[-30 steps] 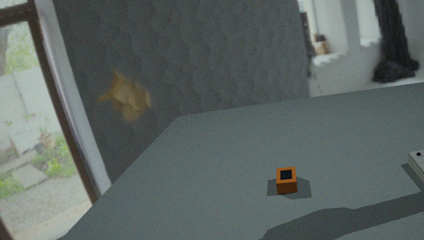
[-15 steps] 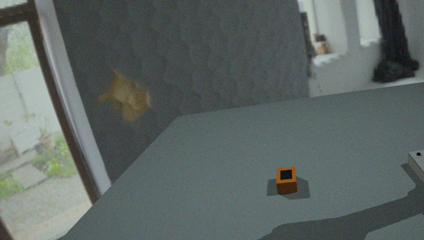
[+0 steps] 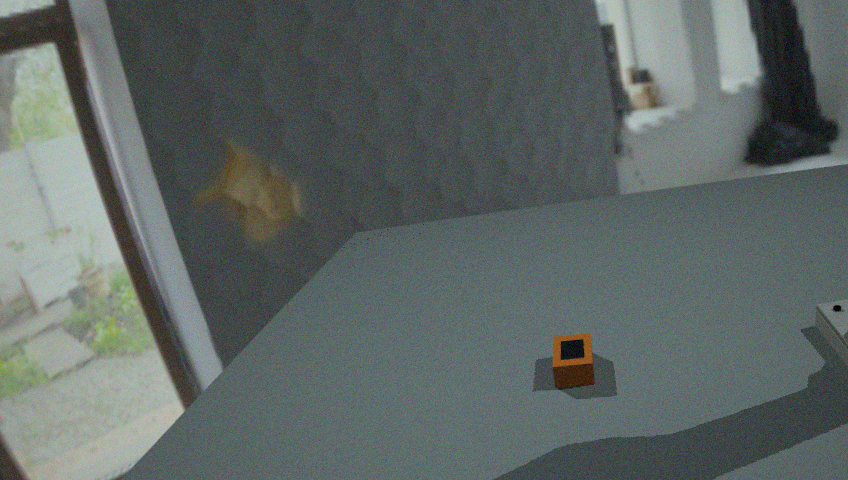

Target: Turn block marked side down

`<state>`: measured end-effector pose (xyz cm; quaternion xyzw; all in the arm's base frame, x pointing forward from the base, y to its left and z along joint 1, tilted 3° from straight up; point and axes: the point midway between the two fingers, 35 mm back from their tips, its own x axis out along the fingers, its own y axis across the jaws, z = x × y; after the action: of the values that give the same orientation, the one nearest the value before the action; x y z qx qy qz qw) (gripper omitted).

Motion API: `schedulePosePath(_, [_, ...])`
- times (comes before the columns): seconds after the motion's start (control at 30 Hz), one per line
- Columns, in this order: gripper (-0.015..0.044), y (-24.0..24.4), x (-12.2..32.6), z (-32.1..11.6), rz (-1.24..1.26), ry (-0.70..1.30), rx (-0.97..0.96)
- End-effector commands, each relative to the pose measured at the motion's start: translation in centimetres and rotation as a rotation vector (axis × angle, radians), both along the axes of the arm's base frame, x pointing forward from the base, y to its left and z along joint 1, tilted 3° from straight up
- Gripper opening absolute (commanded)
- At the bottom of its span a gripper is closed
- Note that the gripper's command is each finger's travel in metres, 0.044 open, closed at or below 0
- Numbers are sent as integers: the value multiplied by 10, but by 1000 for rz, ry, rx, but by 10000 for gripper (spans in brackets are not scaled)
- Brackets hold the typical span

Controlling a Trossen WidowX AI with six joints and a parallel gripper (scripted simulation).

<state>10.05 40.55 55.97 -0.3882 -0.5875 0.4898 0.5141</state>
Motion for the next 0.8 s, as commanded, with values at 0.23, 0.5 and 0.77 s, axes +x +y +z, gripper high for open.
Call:
schedulePosePath(0.23, [440, -14, 145, -82, -357, 350, -238])
schedulePosePath(0.5, [440, -60, 237, -158, -601, 751, -369])
schedulePosePath(0.77, [440, -137, 310, -227, -898, 1123, -402])
